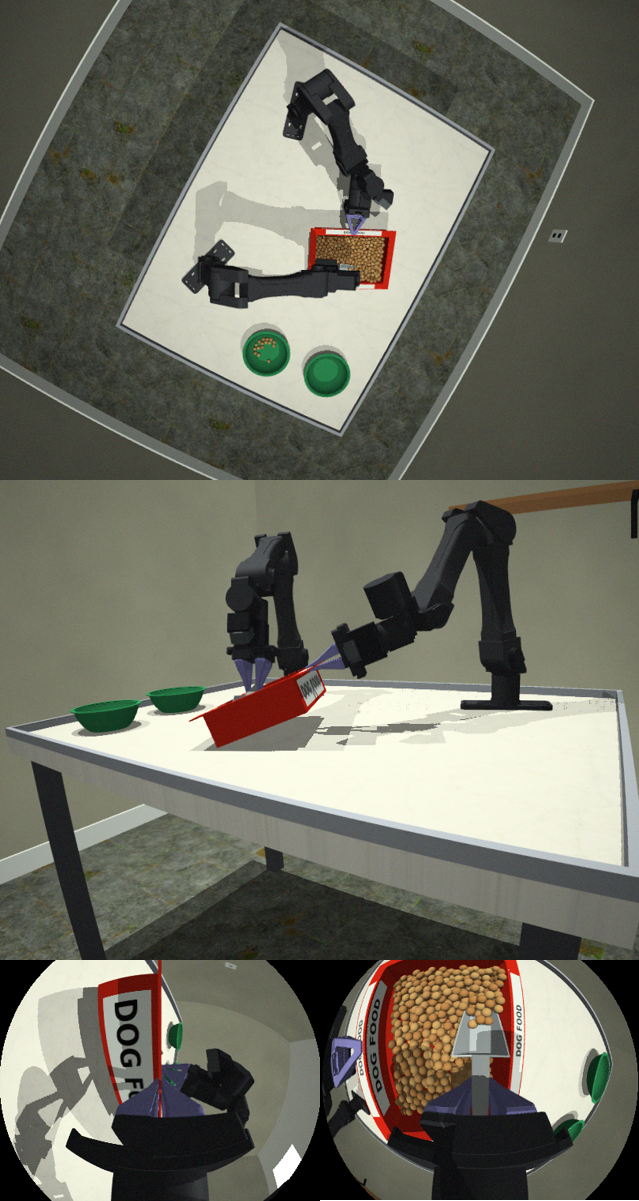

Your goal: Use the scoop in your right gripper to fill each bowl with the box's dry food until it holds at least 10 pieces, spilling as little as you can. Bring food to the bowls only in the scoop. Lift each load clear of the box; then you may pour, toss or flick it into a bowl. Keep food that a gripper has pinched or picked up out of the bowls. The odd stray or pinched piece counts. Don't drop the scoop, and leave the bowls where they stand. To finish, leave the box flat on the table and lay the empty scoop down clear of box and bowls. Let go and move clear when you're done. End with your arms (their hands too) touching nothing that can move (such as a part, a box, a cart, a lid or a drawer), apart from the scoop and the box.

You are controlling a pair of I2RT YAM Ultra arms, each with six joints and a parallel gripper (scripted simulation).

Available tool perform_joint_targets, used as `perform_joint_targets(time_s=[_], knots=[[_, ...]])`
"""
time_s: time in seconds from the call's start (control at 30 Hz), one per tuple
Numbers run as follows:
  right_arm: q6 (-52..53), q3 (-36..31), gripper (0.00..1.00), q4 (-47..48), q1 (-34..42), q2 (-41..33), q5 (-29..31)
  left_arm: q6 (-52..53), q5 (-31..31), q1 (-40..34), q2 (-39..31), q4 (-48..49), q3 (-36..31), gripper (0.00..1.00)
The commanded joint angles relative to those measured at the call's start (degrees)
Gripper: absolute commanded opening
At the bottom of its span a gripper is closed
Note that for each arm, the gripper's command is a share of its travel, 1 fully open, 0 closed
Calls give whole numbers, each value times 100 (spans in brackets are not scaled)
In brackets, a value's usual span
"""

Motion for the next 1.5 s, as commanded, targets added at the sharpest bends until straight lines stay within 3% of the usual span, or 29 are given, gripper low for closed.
perform_joint_targets(time_s=[0.0, 0.37, 0.47, 0.5, 0.93, 1.03, 1.07, 1.47], knots=[[-45, -335, 0, 618, -13, -481, -53, 149, -63, 32, -332, 263, 284, 0], [-36, -1523, 0, 1894, -3, -1266, -55, 149, -63, 32, -332, 263, 284, 0], [-26, -1542, 0, 1685, -4, -1256, -57, 149, -63, 32, -332, 263, 284, 0], [-31, -1746, 0, 2158, 2, -1393, -56, 149, -63, 32, -332, 263, 284, 0], [-40, -3139, 0, 3802, 8, -2138, -59, 149, -63, 32, -333, 263, 284, 0], [-23, -3155, 0, 3568, 8, -2085, -61, 149, -63, 32, -333, 263, 284, 0], [-38, -3330, 0, 4061, 1, -2235, -60, 149, -63, 32, -333, 263, 284, 0], [-36, -4374, 0, 5612, 8, -2657, -62, 149, -63, 32, -333, 263, 284, 0]])
